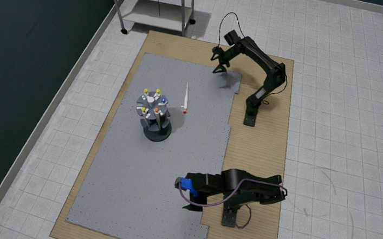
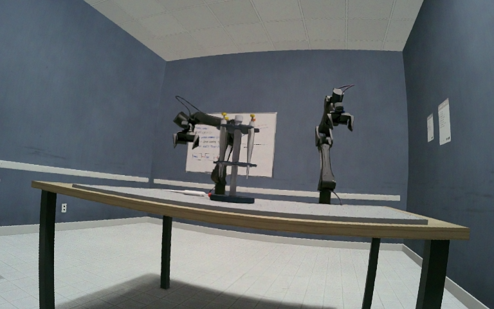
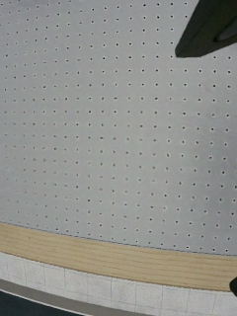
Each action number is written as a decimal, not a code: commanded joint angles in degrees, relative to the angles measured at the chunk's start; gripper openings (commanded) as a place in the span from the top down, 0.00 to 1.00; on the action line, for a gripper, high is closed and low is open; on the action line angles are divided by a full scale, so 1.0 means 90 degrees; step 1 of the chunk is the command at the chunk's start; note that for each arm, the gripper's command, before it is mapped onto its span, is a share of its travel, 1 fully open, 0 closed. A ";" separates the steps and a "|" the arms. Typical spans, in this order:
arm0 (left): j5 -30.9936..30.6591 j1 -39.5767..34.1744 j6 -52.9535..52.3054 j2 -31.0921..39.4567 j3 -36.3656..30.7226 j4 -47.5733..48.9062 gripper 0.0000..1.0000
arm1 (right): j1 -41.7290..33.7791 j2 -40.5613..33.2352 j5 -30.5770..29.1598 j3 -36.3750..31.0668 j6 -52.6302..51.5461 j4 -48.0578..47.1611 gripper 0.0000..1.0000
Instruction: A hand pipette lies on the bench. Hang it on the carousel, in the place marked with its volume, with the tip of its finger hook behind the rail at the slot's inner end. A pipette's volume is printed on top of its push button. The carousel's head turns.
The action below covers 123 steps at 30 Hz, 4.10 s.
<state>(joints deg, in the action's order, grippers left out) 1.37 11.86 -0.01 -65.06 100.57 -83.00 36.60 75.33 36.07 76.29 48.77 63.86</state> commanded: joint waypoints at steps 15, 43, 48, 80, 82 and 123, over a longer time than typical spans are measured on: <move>-0.0488 0.2277 -0.0413 0.0369 -0.0210 -0.0769 0.00 | 0.0066 0.0018 0.0115 0.0064 0.0034 -0.0076 0.00; -0.3907 0.2226 -0.4942 -0.1079 -0.2774 0.2305 0.00 | 0.0066 0.0018 0.0115 0.0064 0.0034 -0.0076 0.00; -0.4210 0.2380 -0.5367 -0.1116 -0.2660 0.2245 0.00 | 0.0066 0.0018 0.0115 0.0064 0.0034 -0.0076 0.00; -0.4250 0.2387 -0.5391 -0.1149 -0.2647 0.2241 0.00 | -0.1742 -0.1137 0.0684 -0.2784 0.1439 -0.3885 0.51; -0.4250 0.2387 -0.5391 -0.1149 -0.2647 0.2241 0.00 | -0.2045 -0.1168 0.0555 -0.3066 0.1503 -0.4433 0.51; -0.4250 0.2387 -0.5391 -0.1149 -0.2647 0.2241 0.00 | -0.4459 0.1337 0.0175 -0.5318 0.3834 -1.2317 0.51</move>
<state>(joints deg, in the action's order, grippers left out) -35.75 33.01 -48.03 -75.66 75.94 -63.59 -0.97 83.77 39.35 29.65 80.09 -38.81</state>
